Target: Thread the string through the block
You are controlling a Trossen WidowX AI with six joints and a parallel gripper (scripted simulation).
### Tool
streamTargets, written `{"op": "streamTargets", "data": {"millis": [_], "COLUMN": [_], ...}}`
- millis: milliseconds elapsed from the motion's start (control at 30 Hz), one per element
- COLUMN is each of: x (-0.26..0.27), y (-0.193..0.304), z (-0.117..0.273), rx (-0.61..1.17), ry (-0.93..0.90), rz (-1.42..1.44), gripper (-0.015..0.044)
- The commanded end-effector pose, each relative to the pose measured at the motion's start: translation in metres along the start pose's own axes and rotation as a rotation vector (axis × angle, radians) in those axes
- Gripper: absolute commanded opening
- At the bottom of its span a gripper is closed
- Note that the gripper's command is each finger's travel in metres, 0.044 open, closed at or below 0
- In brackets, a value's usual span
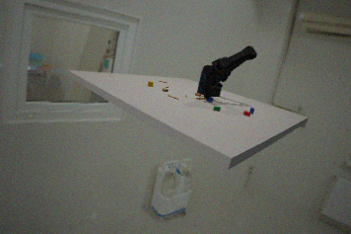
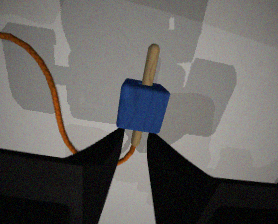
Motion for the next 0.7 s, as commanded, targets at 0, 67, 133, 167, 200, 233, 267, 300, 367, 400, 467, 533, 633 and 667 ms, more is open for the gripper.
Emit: {"op": "streamTargets", "data": {"millis": [0,67,133,167,200,233,267,300,367,400,467,533,633,667], "x": [0.0,-0.001,-0.001,-0.001,-0.001,-0.001,-0.001,-0.001,-0.001,-0.001,0.0,0.0,0.0,0.001], "y": [0.001,0.003,0.004,0.003,0.002,0.001,0.001,0.001,0.001,0.001,0.003,0.001,-0.004,-0.006], "z": [0.003,0.023,0.056,0.069,0.077,0.08,0.08,0.08,0.08,0.08,0.077,0.077,0.077,0.077], "rx": [0.001,0.003,0.004,0.003,0.002,0.002,0.002,0.002,0.002,0.002,0.014,0.013,0.012,0.011], "ry": [0.0,-0.005,-0.006,-0.005,-0.004,-0.003,-0.003,-0.003,-0.003,-0.003,-0.003,-0.003,-0.002,-0.002], "rz": [0.001,0.001,0.001,0.0,0.0,0.0,0.0,0.0,0.0,0.0,-0.021,-0.145,-0.431,-0.526], "gripper": [0.0124,0.0124,0.0124,0.0124,0.0124,0.0124,0.0124,0.0124,0.0124,0.0124,0.0124,0.0124,0.0124,0.0124]}}
Point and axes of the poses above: the point midway between the two fingers, 35 mm back from their tips, its own z axis back along the fingers, its own x axis across the jaws, y = z × x, the point moved 2 cm from there along z, back along the fingers, and after that the axes turned 10 degrees about -z, right-handed, at the moved point
